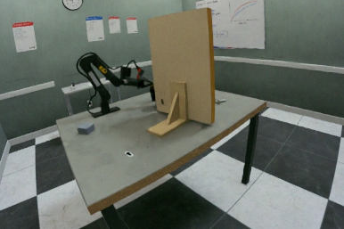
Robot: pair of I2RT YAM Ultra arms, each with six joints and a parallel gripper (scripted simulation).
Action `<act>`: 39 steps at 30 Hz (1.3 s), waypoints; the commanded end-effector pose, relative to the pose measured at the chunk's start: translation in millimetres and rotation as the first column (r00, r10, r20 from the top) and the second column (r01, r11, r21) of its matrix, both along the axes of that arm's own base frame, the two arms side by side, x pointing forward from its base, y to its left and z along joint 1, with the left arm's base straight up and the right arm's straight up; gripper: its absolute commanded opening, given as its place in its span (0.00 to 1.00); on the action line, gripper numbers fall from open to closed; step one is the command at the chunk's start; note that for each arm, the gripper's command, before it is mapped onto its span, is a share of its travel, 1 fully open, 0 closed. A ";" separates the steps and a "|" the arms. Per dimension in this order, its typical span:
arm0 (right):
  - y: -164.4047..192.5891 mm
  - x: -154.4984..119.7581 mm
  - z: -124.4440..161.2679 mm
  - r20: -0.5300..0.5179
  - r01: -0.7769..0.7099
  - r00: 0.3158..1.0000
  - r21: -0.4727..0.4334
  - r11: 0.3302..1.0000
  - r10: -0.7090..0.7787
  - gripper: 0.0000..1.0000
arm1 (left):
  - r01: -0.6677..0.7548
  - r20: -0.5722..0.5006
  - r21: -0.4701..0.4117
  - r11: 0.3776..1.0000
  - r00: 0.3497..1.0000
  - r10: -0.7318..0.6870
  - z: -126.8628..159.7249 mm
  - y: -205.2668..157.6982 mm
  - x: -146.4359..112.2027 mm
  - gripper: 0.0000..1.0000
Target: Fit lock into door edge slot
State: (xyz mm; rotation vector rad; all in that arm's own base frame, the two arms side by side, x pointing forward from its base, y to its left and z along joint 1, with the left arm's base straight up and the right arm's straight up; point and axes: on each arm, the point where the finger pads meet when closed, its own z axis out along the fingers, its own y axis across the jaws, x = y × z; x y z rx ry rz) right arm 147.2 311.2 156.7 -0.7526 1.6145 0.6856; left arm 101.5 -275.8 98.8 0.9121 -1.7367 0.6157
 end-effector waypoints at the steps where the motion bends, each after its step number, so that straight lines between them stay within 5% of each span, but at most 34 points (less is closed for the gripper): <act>1: 1.1 0.8 5.9 0.005 0.002 1.000 0.016 1.000 -0.002 0.06 | -0.006 -0.024 -0.083 0.997 1.000 0.004 22.8 -7.3 0.7 0.76; 17: 1.1 0.8 5.9 0.005 0.002 1.000 0.016 1.000 -0.002 0.00 | -0.006 -0.024 -0.083 0.997 1.000 0.004 22.8 -7.3 0.7 0.76; 34: 1.1 0.8 5.9 0.005 0.002 1.000 0.016 1.000 -0.002 0.00 | -0.006 -0.024 -0.083 0.997 1.000 0.004 22.8 -7.3 0.7 1.00; 39: 1.1 0.8 5.9 0.005 0.002 1.000 0.016 1.000 -0.002 0.00 | -0.006 -0.024 -0.083 0.997 1.000 0.004 22.8 -7.3 0.7 1.00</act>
